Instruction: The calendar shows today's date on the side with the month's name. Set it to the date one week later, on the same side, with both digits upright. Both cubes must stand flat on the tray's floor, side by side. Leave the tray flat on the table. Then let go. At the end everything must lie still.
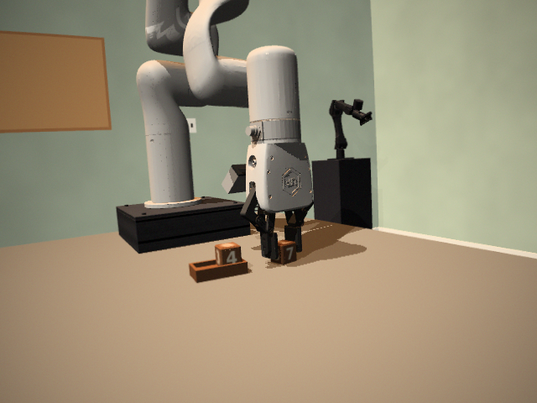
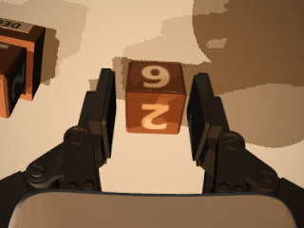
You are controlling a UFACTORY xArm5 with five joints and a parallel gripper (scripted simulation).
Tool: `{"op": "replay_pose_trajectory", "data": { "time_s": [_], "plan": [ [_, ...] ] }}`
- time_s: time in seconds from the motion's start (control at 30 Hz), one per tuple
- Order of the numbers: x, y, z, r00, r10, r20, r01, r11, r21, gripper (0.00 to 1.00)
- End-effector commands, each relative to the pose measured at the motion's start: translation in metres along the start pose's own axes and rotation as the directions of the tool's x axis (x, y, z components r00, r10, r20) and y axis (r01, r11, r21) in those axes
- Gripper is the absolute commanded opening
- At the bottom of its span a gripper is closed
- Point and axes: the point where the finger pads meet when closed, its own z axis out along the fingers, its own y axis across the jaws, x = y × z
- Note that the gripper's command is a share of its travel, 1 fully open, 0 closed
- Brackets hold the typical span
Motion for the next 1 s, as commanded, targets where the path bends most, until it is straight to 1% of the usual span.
{"op": "replay_pose_trajectory", "data": {
  "time_s": [0.0, 0.27, 0.3, 0.97],
  "plan": [
    [-0.0012, 0.0, -0.0007, 1.0, 0.0, 0.003, 0.0, 1.0, 0.0, 0.47],
    [-0.0012, 0.0, -0.0007, 1.0, 0.0, 0.003, 0.0, 1.0, 0.0, 0.47],
    [-0.0012, 0.0, -0.0007, 1.0, 0.0, 0.003, 0.0, 1.0, 0.0, 0.27],
    [-0.0012, 0.0, -0.0007, 1.0, 0.0, 0.003, 0.0, 1.0, 0.0, 0.27]
  ]
}}
